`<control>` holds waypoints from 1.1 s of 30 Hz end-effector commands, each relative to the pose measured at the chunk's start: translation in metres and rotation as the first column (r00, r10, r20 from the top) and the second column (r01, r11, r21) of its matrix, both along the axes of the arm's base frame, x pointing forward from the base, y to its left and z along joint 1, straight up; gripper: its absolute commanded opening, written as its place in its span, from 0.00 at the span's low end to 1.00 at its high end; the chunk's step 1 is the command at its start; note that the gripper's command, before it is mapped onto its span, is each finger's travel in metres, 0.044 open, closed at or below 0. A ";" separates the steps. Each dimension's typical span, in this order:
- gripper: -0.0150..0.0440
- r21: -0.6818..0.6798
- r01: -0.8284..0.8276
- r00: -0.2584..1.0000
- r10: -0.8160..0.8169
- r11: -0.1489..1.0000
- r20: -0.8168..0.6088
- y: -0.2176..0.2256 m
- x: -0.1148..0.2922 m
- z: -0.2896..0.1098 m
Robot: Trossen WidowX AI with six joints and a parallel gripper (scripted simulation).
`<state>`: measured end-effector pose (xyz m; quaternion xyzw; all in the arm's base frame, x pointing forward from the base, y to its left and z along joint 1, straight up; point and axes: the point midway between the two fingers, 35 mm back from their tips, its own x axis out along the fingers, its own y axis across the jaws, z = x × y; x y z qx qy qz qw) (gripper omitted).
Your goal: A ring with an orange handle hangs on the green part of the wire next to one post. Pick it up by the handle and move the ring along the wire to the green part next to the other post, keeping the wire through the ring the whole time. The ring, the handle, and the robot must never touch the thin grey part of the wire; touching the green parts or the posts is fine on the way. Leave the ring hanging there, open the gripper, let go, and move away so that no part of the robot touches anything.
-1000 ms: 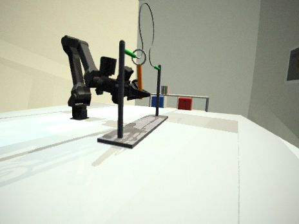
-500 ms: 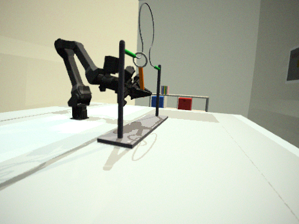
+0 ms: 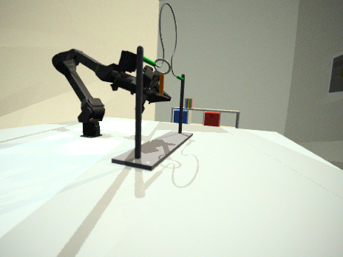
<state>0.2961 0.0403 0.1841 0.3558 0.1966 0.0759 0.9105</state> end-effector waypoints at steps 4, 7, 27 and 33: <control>0.00 0.144 -0.067 0.996 0.075 0.987 -0.052 0.013 -0.012 0.024; 0.00 0.206 -0.097 0.991 0.114 0.974 -0.073 0.017 -0.017 0.033; 0.00 0.529 -0.176 0.966 0.250 0.830 -0.071 0.034 -0.032 0.084; 0.00 0.620 -0.174 0.965 0.257 0.765 -0.046 0.037 -0.032 0.101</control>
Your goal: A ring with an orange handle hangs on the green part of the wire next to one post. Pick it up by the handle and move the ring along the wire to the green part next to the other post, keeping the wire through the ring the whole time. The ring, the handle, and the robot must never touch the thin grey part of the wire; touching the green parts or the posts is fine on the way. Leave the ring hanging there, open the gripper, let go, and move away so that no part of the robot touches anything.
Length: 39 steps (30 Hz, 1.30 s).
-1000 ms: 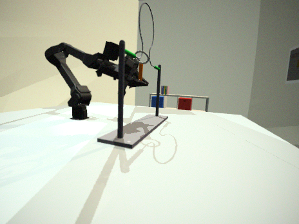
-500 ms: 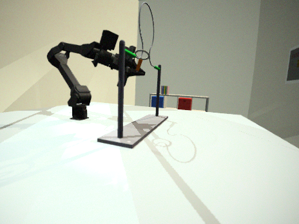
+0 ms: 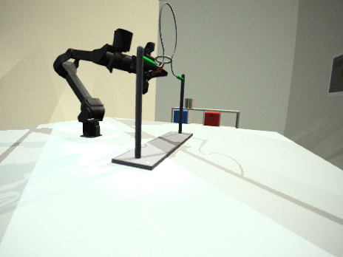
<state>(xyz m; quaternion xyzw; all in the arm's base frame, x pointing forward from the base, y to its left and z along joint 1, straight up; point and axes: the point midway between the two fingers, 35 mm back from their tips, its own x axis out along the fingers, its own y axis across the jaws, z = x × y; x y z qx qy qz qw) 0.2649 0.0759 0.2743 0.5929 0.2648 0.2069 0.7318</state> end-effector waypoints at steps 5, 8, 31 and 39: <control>0.00 0.163 -0.006 1.000 0.005 0.987 0.002 0.003 -0.001 0.028; 0.00 0.234 -0.006 1.000 0.007 0.972 0.000 0.003 -0.001 0.039; 0.00 0.662 0.028 0.999 -0.005 0.749 -0.037 -0.019 0.002 0.112; 0.00 0.725 0.072 0.997 -0.028 0.685 -0.073 -0.028 0.006 0.128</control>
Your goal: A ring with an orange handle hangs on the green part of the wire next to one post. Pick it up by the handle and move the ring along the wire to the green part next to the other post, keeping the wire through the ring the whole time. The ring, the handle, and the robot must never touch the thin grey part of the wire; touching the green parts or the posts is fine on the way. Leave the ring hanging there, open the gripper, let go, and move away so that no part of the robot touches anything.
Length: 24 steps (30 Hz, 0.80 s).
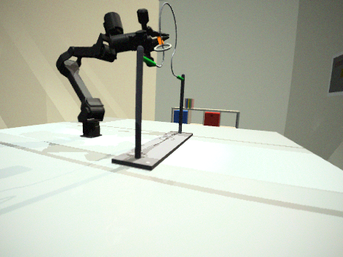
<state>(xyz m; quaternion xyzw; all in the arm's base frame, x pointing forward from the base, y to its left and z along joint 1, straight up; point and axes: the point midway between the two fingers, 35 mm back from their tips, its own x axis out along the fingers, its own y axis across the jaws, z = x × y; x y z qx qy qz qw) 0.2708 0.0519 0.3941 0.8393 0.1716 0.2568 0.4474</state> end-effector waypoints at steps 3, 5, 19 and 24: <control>0.00 0.048 0.003 1.000 -0.003 0.999 -0.003 -0.007 0.000 0.012; 0.00 0.057 0.002 1.000 -0.002 0.998 -0.004 -0.010 0.000 0.014; 0.00 -0.002 -0.004 1.000 0.004 1.000 -0.013 -0.015 0.000 0.020; 0.00 -0.047 -0.005 1.000 0.004 0.999 -0.015 -0.015 0.000 0.019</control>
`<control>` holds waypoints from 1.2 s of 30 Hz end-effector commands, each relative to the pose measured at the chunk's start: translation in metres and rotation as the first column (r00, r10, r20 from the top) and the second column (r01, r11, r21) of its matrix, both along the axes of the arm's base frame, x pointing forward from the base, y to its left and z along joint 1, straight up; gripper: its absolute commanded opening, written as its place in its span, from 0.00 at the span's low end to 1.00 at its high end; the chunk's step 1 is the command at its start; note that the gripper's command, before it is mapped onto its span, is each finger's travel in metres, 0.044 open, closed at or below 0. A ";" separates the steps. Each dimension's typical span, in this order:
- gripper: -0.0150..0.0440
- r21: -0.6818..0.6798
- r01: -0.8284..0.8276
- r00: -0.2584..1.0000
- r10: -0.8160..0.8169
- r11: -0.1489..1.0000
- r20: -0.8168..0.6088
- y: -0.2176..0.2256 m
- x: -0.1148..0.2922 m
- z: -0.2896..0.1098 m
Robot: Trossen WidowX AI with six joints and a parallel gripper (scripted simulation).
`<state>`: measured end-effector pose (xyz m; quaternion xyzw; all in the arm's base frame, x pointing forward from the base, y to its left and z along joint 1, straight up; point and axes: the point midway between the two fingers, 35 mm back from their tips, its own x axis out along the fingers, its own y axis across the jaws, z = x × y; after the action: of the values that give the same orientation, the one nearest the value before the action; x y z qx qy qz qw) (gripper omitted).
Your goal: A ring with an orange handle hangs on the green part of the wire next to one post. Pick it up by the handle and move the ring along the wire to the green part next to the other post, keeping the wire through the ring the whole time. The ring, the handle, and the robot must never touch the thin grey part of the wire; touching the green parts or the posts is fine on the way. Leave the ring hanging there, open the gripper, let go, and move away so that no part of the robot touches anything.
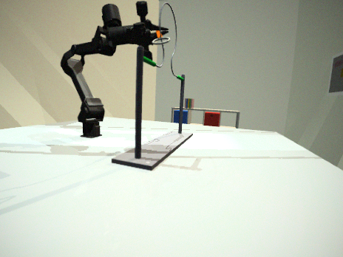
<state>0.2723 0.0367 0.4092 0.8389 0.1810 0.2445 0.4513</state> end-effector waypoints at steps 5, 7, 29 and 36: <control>0.00 -0.080 -0.002 1.000 0.003 0.997 0.010 0.001 -0.001 0.003; 0.00 -0.098 -0.002 1.000 0.003 0.995 0.009 0.002 -0.001 0.003; 0.00 -0.300 -0.001 1.000 0.002 0.954 0.003 0.005 -0.001 -0.003; 0.00 -0.358 0.000 1.000 0.001 0.934 0.002 0.005 -0.001 -0.005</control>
<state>0.2725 0.0409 0.4004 0.7531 0.2218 0.2058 0.5842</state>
